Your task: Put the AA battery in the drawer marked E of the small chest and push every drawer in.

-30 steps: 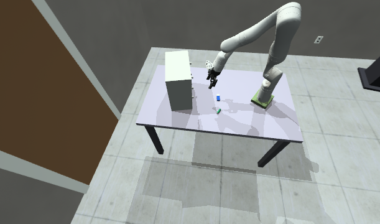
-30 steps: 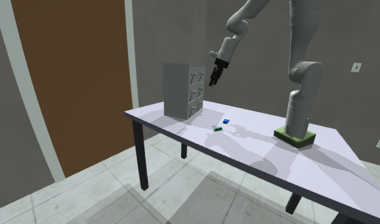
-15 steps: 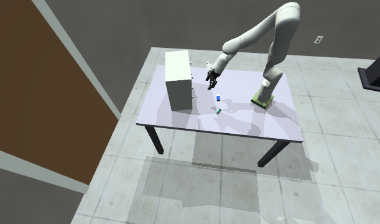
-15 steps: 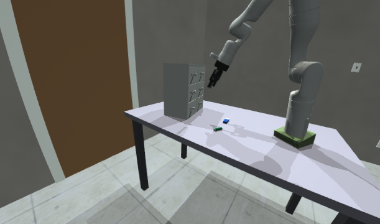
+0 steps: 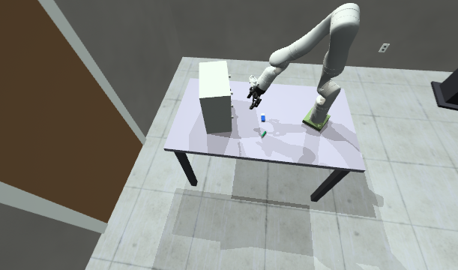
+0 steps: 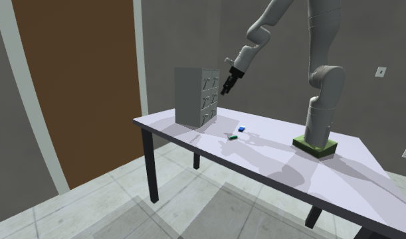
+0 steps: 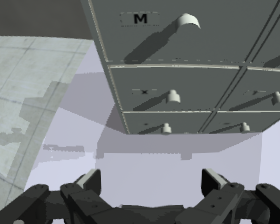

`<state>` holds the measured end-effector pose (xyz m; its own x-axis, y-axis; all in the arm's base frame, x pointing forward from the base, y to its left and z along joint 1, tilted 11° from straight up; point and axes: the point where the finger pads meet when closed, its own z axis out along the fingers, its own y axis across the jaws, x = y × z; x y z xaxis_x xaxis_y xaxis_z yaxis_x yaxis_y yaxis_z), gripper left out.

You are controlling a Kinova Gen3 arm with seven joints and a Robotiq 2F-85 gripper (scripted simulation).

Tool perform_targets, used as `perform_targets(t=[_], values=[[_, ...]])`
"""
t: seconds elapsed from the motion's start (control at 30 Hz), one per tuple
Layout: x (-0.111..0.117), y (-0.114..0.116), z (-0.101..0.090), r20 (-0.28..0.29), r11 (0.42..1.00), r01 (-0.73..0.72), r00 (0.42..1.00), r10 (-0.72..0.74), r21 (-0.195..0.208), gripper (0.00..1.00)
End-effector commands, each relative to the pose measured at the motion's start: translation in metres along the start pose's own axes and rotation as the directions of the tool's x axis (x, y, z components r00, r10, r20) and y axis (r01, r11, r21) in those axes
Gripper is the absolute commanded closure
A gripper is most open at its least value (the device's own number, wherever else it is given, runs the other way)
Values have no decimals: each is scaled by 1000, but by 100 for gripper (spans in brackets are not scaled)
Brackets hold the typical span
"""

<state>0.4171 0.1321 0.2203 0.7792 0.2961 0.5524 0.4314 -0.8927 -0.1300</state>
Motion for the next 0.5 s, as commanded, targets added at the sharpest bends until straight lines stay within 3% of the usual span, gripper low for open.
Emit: perform_targets(t=[0.0,0.47], values=[[-2,3,1,-6,1000,-6,1000,6,-2,0],[-1,3,8,-45,1000,-7,999,6,-3,0]])
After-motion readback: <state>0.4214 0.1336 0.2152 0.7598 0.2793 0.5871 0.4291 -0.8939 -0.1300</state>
